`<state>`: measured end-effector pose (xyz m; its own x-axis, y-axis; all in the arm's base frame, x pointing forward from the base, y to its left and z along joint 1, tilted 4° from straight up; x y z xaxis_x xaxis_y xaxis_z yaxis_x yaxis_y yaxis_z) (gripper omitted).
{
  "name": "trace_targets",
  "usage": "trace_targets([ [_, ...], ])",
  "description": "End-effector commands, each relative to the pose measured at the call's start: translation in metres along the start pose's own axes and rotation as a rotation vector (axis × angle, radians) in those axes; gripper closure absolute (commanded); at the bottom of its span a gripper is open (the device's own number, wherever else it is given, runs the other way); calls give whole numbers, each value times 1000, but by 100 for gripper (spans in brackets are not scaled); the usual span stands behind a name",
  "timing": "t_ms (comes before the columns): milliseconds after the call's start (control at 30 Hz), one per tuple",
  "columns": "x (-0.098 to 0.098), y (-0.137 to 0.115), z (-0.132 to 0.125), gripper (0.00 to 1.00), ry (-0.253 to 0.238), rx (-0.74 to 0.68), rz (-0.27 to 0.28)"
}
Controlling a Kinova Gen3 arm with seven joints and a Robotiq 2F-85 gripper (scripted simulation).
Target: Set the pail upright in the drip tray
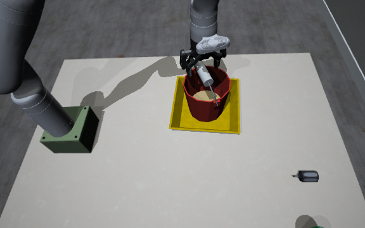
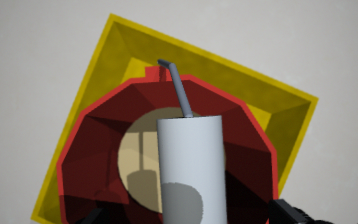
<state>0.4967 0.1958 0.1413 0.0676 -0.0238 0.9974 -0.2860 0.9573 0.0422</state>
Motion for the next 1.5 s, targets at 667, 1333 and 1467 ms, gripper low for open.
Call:
trace_targets([
  [667,-2,3,-1,0,-5,-10,-5],
  [1333,20,3,0,0,-2,-9,-5],
  [1467,24,3,0,0,-2,-9,-5],
])
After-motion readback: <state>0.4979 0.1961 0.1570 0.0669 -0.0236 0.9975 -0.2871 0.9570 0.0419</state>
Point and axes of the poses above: the point where the finger pads meet when closed, its own x axis back along the fingers, its own z axis across the jaws, y = z × x, the point moved 4 cm from there along x, back along the fingers, and after that the axes turned 11 degrees about -x, right-handed, at the moved point
